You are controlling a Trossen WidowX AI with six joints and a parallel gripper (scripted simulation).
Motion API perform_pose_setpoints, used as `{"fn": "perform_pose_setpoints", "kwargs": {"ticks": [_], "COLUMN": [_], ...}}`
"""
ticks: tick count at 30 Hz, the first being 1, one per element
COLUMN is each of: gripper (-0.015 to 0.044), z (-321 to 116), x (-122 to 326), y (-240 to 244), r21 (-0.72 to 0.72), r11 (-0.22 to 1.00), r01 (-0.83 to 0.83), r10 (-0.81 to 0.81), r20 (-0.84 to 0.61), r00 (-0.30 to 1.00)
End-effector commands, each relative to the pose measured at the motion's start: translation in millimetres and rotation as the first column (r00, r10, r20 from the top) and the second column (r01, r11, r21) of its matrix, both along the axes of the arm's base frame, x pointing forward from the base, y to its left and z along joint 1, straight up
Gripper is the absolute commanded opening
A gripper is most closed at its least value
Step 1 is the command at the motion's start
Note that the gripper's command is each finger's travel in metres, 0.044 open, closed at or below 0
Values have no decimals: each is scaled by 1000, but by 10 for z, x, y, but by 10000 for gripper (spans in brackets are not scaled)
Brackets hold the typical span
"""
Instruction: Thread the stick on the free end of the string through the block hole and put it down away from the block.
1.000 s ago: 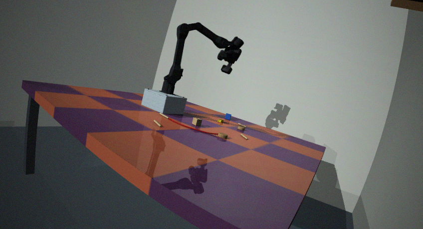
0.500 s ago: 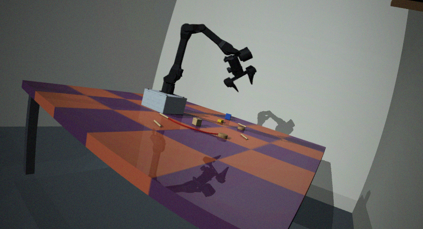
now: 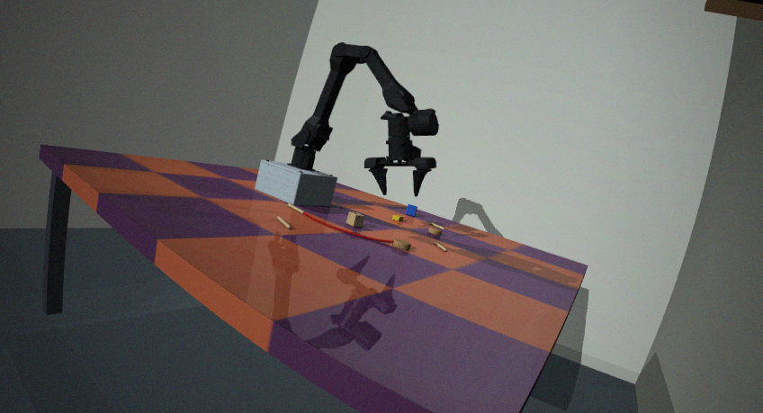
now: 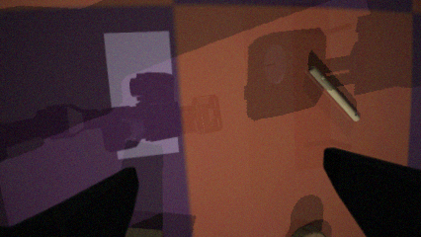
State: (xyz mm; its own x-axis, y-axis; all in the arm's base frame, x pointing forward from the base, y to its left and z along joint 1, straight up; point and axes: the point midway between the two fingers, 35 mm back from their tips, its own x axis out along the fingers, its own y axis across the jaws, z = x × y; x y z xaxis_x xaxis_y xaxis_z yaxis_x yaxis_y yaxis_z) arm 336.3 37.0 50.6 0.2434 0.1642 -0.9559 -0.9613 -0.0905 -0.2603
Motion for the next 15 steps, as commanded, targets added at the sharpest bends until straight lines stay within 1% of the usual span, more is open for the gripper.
{"fn": "perform_pose_setpoints", "kwargs": {"ticks": [1, 4, 15], "gripper": [440, 440, 440], "z": [-259, -372, -380], "x": [-260, -456, -471], "y": [-608, -926, -947], "r21": [-100, -161, -166], "r11": [977, 946, 944], "r01": [188, 280, 286], "r10": [-200, -310, -317], "r20": [-138, -208, -213], "r00": [970, 928, 924]}}
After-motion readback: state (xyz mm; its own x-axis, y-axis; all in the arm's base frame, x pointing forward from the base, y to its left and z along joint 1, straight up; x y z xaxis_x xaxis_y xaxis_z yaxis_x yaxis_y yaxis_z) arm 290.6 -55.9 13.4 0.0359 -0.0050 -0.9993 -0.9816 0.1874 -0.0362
